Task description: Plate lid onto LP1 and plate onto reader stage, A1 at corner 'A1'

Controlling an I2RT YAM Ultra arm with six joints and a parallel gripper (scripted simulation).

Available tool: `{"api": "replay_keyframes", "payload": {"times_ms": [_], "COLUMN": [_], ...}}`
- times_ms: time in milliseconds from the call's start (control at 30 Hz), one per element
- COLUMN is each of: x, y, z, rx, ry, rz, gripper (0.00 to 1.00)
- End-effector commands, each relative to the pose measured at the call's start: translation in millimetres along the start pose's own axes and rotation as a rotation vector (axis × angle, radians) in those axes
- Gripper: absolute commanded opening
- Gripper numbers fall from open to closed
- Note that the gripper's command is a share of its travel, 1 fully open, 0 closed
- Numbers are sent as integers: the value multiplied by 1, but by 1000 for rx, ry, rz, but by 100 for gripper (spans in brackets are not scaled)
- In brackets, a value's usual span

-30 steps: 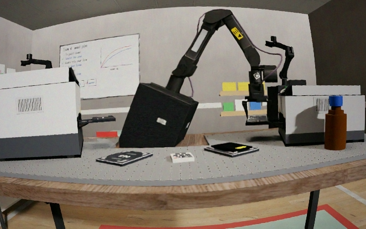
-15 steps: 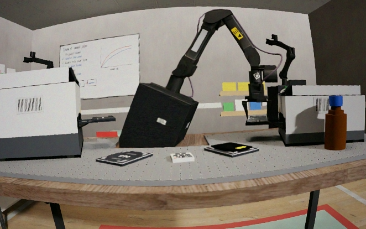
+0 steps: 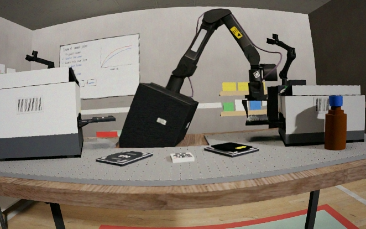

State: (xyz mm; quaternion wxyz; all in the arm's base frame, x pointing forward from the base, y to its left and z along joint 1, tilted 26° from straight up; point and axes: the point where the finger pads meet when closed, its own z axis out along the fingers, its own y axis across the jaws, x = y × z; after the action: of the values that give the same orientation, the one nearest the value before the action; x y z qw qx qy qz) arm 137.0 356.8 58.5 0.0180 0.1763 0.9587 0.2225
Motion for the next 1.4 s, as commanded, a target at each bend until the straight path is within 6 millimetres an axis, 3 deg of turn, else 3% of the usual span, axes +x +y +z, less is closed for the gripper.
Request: {"api": "replay_keyframes", "payload": {"times_ms": [0,400,967,1367], "x": [-6,-8,5,-6], "y": [16,17,15,16], "z": [-19,-22,-27,-31], "rx": [-49,-56,-53,-58], "ry": [-20,-16,7,-12], "rz": [4,3,-23,0], "gripper": [86,86,86,86]}}
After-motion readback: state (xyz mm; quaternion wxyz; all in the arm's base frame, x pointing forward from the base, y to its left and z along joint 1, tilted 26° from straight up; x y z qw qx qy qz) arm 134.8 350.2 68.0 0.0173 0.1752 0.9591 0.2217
